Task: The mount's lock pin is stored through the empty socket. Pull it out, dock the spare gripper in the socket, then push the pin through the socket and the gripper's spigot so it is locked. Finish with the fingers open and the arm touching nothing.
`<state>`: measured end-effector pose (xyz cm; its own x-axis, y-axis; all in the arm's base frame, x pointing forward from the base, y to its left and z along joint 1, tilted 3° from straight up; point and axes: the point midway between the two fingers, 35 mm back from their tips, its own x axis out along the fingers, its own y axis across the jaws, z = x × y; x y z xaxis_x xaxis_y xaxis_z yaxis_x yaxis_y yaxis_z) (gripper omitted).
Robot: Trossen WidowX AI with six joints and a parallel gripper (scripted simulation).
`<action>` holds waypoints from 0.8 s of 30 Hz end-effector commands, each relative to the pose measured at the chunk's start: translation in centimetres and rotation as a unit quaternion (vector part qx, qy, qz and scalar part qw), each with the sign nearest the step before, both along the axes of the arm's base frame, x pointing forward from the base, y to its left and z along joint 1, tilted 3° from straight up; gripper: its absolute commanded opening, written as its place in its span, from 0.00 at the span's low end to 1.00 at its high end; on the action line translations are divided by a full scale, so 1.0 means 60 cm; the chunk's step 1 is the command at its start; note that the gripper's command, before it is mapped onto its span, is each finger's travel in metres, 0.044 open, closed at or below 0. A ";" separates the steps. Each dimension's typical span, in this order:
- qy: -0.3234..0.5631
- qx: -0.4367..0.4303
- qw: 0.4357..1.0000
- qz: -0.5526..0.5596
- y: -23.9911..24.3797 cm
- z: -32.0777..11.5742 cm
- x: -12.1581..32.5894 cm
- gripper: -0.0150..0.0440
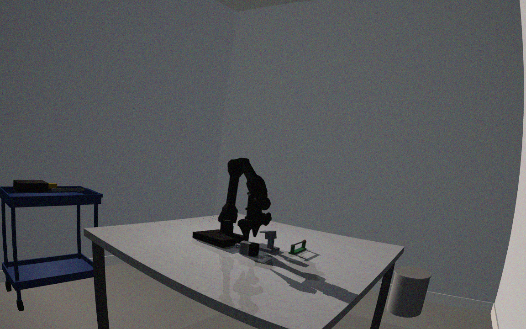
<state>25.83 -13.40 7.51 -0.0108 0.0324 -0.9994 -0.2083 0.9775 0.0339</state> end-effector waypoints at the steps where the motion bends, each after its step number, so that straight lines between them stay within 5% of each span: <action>1: 0.002 -0.001 1.000 -0.002 0.000 -0.010 -0.001 1.00; 24: 0.002 -0.001 1.000 -0.002 0.001 -0.073 -0.001 1.00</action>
<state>25.91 -13.38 3.66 -0.0083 0.0309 -0.9995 -0.2084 0.9775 0.0320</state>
